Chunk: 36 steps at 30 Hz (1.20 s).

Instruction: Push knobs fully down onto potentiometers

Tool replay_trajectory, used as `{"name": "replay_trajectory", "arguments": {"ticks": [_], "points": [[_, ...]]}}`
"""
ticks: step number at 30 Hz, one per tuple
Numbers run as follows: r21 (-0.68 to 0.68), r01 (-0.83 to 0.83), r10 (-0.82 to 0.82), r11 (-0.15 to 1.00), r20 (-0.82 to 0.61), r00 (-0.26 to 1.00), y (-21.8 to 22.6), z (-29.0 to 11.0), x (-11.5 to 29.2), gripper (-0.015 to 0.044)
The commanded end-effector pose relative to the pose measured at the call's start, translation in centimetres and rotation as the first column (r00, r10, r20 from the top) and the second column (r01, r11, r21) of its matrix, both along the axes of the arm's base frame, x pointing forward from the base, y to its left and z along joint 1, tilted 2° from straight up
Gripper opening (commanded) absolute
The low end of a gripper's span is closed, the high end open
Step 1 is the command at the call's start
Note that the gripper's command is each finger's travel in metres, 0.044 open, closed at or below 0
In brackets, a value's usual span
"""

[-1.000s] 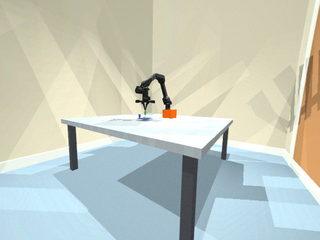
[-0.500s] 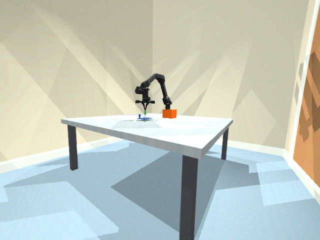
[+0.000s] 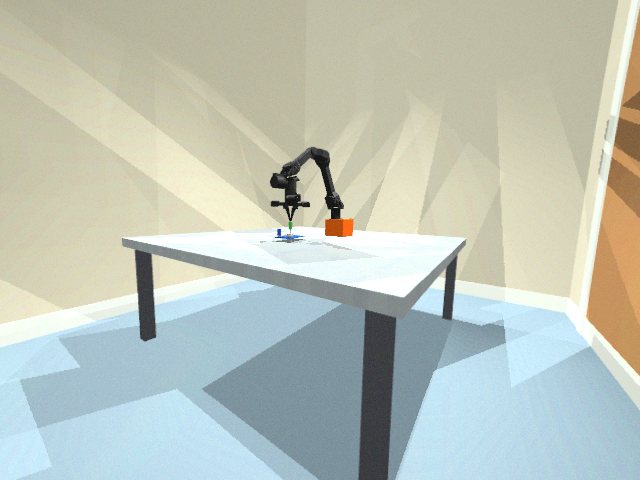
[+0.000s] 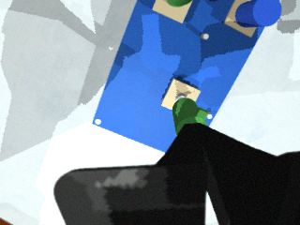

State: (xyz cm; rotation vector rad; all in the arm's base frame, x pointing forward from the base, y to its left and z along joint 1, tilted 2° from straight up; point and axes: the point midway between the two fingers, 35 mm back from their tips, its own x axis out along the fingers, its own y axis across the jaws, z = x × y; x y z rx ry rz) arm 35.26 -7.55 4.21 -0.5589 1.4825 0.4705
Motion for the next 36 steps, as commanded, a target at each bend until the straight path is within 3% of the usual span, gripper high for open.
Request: {"name": "replay_trajectory", "arguments": {"ticks": [1,36], "points": [[-0.003,-0.002,0.002,1.0,-0.001,1.0,0.0,0.0,0.0,0.0],[-0.003,-0.002,0.002,1.0,-0.001,1.0,-0.1,-1.4,0.0,0.0]]}}
